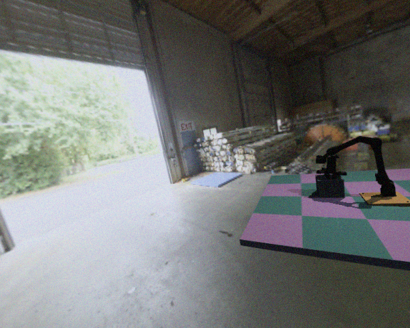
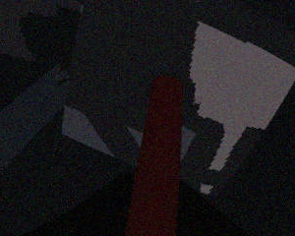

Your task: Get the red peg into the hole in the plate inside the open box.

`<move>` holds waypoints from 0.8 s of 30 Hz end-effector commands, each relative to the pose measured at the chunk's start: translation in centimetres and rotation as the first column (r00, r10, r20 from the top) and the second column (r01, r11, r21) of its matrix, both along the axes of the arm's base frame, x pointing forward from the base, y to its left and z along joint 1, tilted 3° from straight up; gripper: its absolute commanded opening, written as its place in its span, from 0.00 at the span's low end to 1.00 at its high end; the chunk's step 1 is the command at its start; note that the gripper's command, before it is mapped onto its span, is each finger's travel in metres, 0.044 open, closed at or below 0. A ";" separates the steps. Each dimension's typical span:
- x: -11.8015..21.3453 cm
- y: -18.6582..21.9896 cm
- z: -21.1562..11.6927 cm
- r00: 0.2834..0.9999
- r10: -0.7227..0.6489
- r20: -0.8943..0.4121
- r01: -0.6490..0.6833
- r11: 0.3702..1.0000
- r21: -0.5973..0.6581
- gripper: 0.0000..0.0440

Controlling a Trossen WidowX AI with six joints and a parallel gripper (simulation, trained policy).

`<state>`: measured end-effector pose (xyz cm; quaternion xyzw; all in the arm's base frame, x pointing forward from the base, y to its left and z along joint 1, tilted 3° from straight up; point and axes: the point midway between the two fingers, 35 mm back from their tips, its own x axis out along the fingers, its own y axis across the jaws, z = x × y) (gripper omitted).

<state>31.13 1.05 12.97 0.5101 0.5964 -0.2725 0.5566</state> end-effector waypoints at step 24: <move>3.0 0.2 1.9 0.996 0.079 0.044 -0.085 0.986 0.146 0.30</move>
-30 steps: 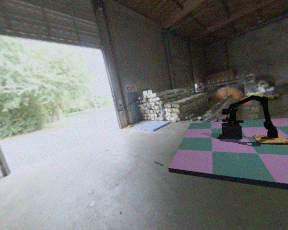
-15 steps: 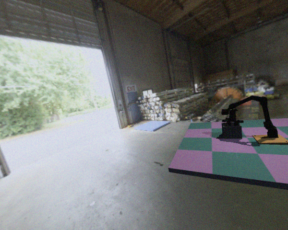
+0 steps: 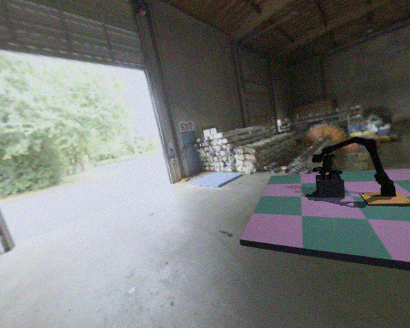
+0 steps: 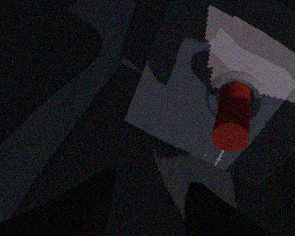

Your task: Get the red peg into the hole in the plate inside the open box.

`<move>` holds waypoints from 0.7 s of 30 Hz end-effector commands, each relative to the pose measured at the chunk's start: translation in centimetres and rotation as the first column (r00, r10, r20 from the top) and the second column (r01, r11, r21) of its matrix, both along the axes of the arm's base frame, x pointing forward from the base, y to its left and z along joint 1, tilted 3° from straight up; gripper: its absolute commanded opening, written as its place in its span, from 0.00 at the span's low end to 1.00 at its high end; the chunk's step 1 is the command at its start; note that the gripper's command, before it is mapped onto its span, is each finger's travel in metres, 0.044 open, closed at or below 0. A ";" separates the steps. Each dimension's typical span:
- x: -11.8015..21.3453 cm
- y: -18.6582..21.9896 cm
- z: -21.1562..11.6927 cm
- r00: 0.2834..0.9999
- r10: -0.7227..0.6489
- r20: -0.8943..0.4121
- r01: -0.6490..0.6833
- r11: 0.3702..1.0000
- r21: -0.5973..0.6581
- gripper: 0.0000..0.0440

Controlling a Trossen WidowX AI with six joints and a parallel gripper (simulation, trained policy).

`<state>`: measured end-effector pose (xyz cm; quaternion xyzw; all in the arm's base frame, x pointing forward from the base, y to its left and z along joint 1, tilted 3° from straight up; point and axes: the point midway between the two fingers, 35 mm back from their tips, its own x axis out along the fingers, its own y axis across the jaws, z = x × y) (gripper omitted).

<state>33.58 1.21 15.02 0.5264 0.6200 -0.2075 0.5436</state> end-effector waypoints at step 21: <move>2.4 0.0 3.8 0.989 0.050 0.141 -0.073 0.984 0.165 0.28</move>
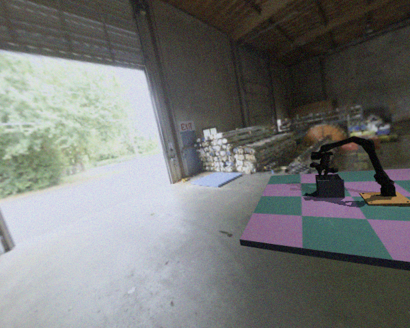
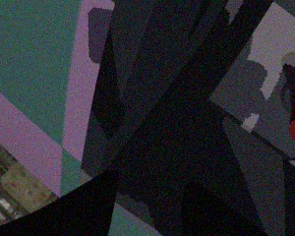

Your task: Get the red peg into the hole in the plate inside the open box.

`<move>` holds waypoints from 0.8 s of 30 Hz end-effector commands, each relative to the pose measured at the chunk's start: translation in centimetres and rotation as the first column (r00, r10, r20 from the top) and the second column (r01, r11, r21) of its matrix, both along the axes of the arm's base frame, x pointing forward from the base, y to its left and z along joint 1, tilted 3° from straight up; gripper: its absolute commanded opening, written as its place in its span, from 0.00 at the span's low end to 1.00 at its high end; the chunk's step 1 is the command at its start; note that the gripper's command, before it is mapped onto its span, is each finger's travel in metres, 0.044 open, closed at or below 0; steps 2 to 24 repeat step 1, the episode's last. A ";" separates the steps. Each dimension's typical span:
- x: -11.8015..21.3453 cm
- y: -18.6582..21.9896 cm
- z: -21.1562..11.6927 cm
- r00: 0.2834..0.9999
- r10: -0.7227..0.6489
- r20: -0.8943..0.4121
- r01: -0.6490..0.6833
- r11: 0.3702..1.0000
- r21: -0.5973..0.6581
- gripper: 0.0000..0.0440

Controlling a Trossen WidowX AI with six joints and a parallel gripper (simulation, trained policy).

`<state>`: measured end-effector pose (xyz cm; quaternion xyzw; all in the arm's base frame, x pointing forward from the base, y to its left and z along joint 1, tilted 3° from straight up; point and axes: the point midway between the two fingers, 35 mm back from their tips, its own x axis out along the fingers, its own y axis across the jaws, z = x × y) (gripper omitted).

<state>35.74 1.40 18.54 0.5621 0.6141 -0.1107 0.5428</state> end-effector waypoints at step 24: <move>0.3 -0.2 0.4 1.000 0.011 0.021 -0.011 1.000 0.017 0.28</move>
